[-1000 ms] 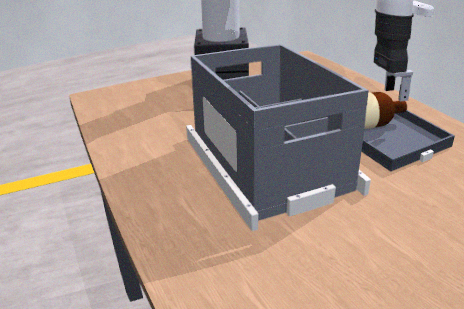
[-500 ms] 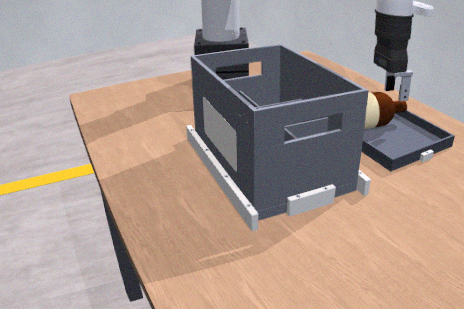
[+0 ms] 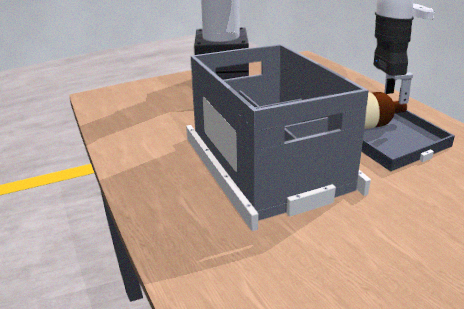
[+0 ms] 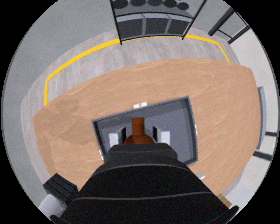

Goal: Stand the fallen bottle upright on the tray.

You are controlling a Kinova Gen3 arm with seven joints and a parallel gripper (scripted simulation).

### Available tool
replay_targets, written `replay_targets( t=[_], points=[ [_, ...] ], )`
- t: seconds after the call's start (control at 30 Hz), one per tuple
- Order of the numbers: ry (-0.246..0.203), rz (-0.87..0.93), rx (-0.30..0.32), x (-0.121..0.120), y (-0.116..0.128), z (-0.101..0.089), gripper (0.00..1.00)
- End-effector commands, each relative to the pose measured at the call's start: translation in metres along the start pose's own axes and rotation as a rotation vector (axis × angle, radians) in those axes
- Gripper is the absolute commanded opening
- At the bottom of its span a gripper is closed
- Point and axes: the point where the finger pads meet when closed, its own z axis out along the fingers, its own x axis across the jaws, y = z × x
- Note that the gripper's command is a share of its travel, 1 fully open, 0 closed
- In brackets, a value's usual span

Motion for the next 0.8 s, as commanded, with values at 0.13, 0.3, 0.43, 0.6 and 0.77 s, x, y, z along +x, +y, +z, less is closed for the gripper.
replay_targets(
  t=[0.13,0.3,0.43,0.6,0.77],
  points=[
    [0.002,0.005,0.006,0.001,-0.003,0.006,1.0],
    [0.003,0.005,0.006,0.001,-0.004,0.012,1.0],
    [0.003,0.006,0.006,0.001,-0.004,0.016,1.0],
    [0.003,0.006,0.006,0.001,-0.004,0.021,1.0],
    [0.003,0.006,0.006,0.001,-0.004,0.026,1.0]
  ],
)
